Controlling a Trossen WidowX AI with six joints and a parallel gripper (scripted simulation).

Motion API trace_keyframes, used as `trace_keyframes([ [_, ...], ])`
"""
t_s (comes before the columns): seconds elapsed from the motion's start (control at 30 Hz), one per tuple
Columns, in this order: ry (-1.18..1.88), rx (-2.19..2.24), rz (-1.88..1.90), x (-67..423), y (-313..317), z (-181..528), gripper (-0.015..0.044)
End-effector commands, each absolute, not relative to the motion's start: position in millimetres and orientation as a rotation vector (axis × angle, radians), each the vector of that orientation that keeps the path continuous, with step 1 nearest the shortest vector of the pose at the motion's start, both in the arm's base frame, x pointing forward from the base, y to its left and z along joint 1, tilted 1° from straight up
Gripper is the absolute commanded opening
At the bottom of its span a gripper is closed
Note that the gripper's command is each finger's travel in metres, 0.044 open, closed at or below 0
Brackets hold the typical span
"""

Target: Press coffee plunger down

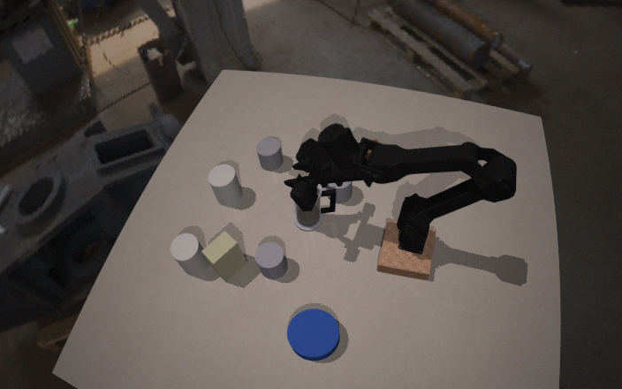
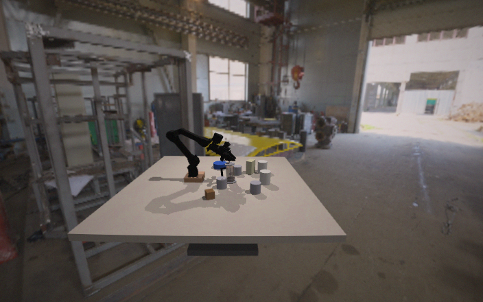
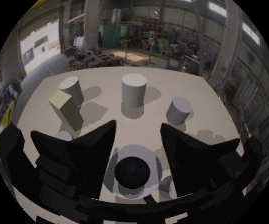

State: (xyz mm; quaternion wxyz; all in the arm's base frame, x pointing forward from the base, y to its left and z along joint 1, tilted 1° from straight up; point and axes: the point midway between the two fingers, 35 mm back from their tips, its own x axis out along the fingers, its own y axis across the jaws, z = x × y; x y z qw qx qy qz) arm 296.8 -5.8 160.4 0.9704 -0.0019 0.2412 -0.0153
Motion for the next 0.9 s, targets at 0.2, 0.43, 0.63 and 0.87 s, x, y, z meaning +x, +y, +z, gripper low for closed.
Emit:
trace_keyframes([
  [0.2,0.49,-0.004,-0.031,297,-6,160,0.044],
  [0.43,0.5,-0.007,-0.03,289,-4,198,0.044],
  [0.63,0.513,-0.011,-0.029,271,-2,237,0.044],
  [0.87,0.513,-0.011,-0.029,271,-2,235,0.044],
])
